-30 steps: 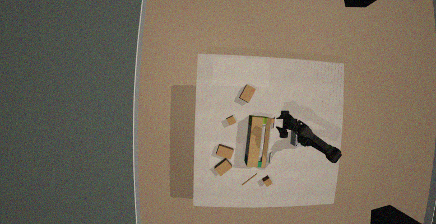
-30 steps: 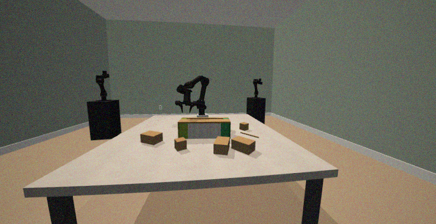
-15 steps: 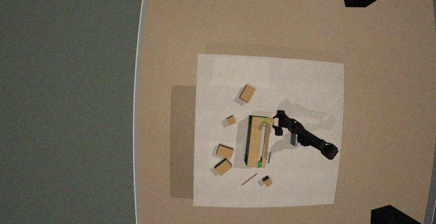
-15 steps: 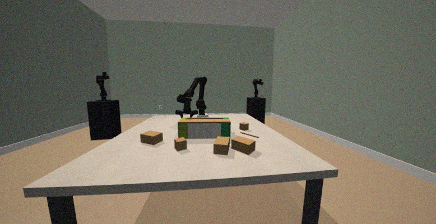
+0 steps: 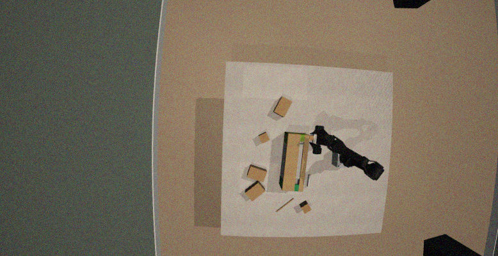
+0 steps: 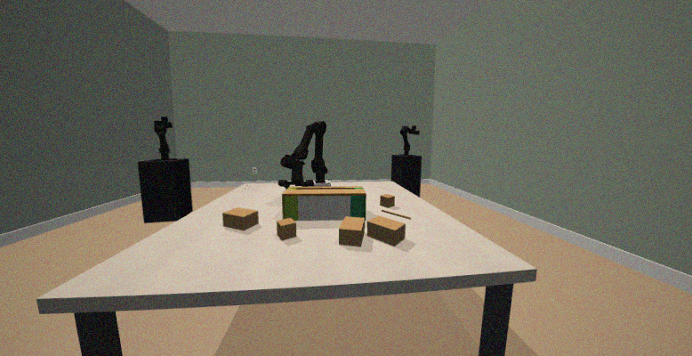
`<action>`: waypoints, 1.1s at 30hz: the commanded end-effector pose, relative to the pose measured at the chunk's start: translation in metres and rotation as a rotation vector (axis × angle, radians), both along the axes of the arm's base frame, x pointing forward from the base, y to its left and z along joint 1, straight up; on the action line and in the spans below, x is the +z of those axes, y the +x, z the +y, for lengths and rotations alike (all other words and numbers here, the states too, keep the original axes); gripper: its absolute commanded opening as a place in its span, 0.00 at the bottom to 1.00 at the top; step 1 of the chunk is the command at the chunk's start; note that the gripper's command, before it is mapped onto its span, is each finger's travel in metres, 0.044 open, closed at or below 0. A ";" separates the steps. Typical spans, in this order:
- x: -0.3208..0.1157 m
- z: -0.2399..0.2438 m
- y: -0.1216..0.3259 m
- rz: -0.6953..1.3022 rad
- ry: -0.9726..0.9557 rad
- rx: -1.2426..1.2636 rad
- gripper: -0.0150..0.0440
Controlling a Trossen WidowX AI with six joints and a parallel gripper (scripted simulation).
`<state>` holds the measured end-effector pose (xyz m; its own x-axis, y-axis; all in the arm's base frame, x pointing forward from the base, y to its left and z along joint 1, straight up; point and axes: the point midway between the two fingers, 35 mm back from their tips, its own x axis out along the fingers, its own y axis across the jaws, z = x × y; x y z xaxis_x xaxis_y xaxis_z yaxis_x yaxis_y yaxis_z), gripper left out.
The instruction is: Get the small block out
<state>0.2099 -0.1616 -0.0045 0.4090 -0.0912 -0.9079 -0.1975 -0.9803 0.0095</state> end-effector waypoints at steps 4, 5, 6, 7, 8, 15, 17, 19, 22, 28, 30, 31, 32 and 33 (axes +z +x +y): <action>-0.012 -0.001 0.000 -0.001 0.001 -0.001 0.74; -0.014 -0.001 0.000 -0.001 0.001 -0.001 0.74; -0.015 -0.001 0.000 -0.001 0.001 -0.001 0.74; -0.017 -0.001 0.000 -0.001 0.001 -0.001 0.74; -0.019 -0.001 0.000 -0.001 0.001 -0.001 0.74; -0.030 0.000 -0.002 -0.001 0.001 -0.001 0.74; -0.033 0.000 -0.002 -0.001 0.001 -0.001 0.74; -0.036 0.000 -0.002 -0.001 0.001 -0.001 0.74; -0.041 0.000 -0.003 -0.001 0.001 -0.001 0.74; -0.047 0.001 -0.004 -0.001 0.001 -0.001 0.74; -0.047 0.001 -0.004 -0.001 0.001 -0.001 0.65; -0.047 0.001 -0.004 -0.001 0.001 -0.001 0.60; -0.047 0.001 -0.004 -0.001 0.001 -0.001 0.56; -0.047 0.001 -0.004 -0.001 0.001 -0.001 0.51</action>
<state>0.2051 -0.1607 -0.0514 0.4059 -0.0916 -0.9093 -0.2031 -0.9791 0.0080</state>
